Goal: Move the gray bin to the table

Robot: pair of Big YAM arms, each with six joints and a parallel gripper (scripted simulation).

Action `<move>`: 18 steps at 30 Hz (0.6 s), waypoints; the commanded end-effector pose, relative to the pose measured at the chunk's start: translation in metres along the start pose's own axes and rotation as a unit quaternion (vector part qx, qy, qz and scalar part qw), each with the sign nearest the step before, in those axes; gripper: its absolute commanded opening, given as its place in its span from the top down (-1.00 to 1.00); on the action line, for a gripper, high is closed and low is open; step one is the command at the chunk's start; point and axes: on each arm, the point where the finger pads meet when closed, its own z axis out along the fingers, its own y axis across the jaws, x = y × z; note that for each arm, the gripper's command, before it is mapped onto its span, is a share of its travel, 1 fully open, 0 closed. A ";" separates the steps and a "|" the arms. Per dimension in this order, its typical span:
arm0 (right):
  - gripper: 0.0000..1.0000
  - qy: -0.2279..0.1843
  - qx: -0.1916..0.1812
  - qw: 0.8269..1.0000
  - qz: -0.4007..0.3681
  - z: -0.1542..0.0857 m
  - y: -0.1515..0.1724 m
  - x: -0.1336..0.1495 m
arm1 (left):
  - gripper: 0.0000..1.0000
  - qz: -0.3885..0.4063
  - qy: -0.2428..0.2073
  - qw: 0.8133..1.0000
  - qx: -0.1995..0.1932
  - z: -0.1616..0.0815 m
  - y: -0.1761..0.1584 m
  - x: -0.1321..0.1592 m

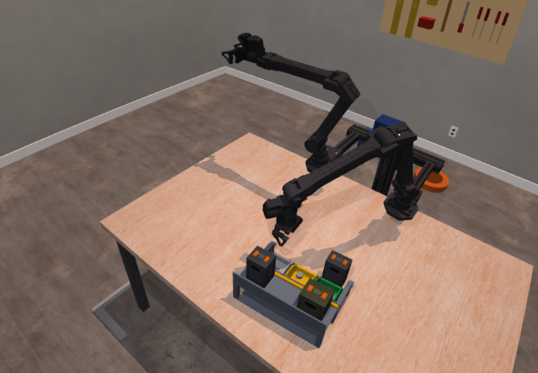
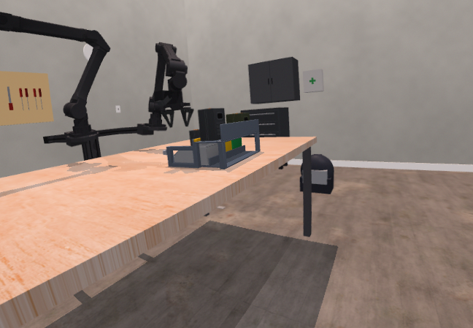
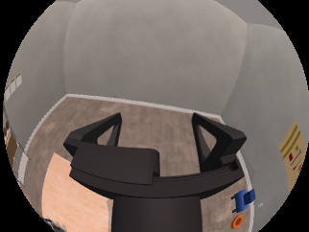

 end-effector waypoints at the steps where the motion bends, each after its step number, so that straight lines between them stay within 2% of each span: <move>1: -1.00 -0.015 0.007 1.000 0.005 -0.006 -0.007 -0.011 | 1.00 0.004 -0.019 1.000 -0.021 -0.022 0.010 -0.004; 18: -1.00 -0.015 0.007 1.000 0.005 -0.006 -0.007 -0.011 | 1.00 0.005 -0.019 1.000 -0.021 -0.022 0.010 -0.003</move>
